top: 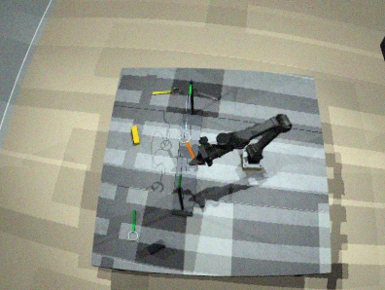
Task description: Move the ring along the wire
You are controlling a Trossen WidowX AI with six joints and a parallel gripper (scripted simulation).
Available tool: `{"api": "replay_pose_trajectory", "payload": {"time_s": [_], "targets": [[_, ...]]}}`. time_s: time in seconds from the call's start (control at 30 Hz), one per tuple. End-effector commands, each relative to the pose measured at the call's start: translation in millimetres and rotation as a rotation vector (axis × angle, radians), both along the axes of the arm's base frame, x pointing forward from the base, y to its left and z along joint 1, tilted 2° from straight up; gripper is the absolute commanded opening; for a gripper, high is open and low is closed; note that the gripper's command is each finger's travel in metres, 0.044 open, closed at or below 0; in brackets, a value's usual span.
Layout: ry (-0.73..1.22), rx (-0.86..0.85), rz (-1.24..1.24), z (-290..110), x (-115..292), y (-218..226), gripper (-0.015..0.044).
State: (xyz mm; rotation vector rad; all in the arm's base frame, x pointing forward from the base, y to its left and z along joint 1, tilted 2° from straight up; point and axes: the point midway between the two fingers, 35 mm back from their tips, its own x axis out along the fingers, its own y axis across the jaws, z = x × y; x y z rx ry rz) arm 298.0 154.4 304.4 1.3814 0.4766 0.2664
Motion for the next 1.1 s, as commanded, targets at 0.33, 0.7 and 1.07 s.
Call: {"api": "replay_pose_trajectory", "payload": {"time_s": [0.33, 0.7, 1.07], "targets": [[-0.014, 0.134, 0.005, 25.0, -0.7, 1.2, -0.0150], [-0.015, 0.229, 0.007, 39.2, -1.1, 0.3, -0.0150], [-0.016, 0.326, 0.008, 53.6, -1.5, -2.0, -0.0150]]}}
